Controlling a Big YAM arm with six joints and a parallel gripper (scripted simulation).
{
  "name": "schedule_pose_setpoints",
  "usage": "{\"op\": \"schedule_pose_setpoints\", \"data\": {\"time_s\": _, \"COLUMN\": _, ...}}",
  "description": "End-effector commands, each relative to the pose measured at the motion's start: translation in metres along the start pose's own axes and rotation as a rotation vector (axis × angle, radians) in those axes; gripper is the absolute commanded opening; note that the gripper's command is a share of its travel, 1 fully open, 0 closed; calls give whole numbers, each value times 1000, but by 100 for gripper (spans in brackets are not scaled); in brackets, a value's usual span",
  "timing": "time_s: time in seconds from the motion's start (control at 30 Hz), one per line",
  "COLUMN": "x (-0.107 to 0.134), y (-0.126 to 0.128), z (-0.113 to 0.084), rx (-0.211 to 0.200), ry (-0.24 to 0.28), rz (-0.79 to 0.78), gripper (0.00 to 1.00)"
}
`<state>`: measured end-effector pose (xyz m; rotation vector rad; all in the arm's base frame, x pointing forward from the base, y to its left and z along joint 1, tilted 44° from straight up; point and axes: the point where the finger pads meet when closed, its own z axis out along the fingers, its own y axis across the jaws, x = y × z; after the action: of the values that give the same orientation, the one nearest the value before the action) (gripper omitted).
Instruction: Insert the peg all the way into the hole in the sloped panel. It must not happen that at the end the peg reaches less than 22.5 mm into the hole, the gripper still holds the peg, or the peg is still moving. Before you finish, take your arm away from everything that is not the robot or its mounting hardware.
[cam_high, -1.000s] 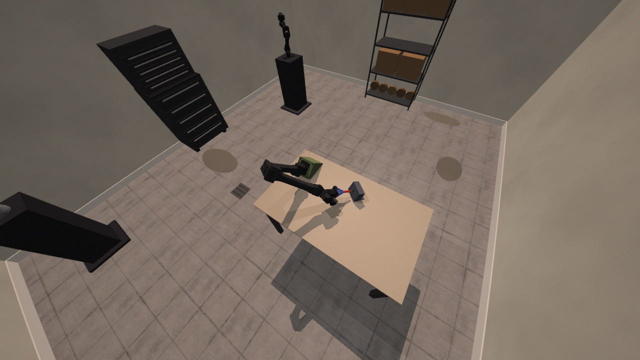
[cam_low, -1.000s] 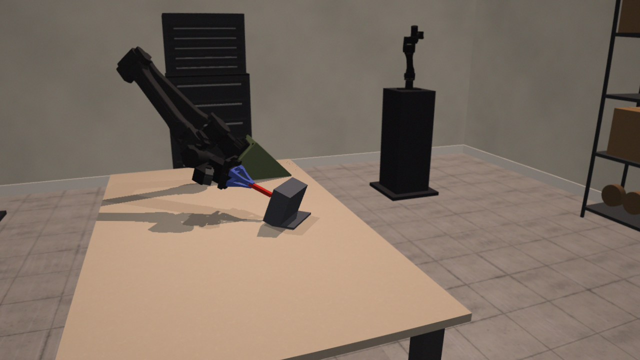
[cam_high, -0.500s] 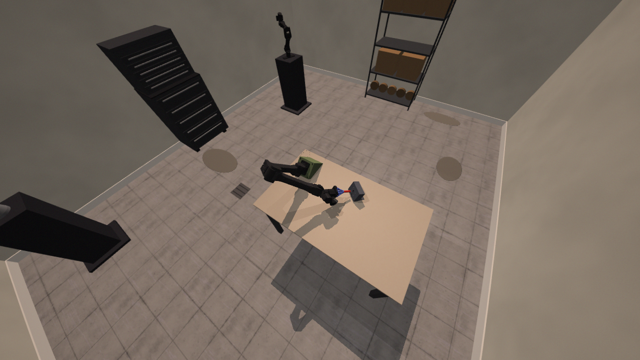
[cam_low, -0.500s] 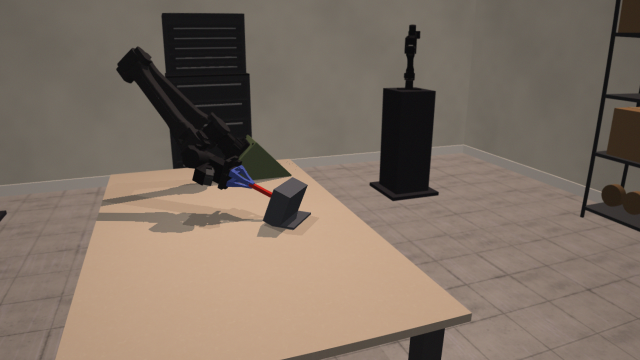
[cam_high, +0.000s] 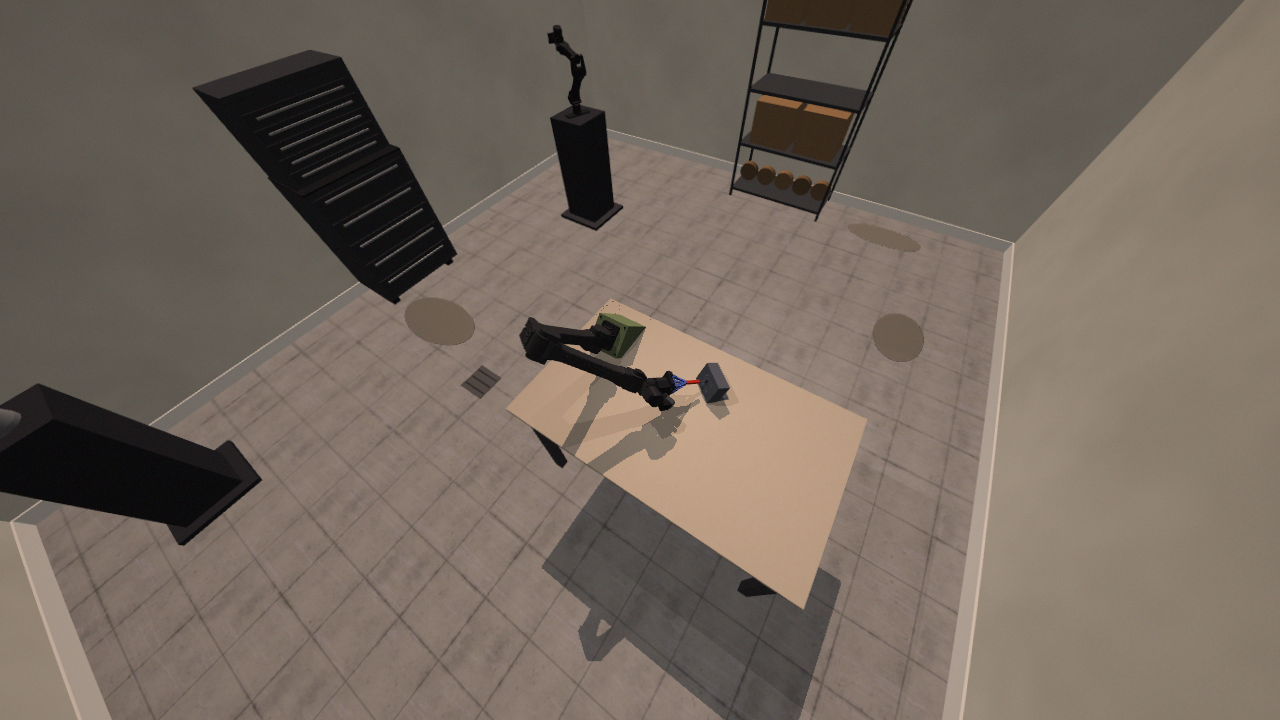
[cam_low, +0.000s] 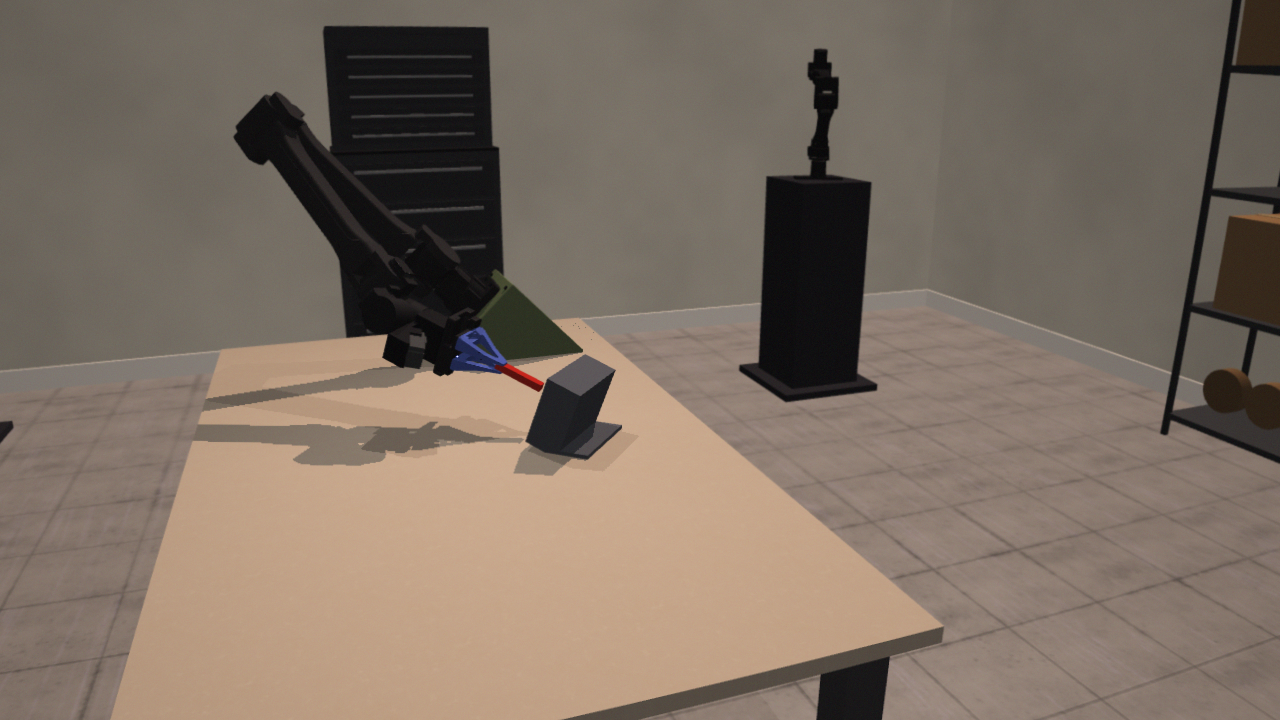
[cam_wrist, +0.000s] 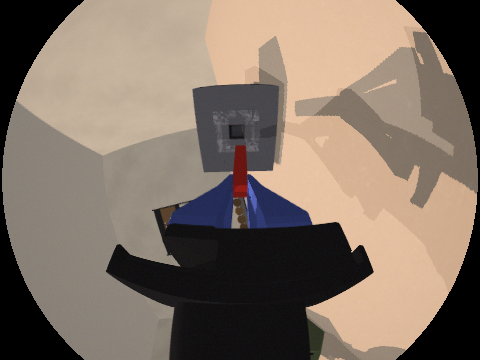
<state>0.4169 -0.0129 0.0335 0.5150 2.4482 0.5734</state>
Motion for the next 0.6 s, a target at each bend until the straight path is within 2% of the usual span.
{"op": "schedule_pose_setpoints", "data": {"time_s": 0.0, "x": -28, "y": 13, "z": -7, "rx": -15, "ry": -39, "rz": -31, "gripper": 0}}
{"op": "schedule_pose_setpoints", "data": {"time_s": 0.57, "x": -31, "y": 14, "z": 4, "rx": -15, "ry": -39, "rz": -32, "gripper": 0}}
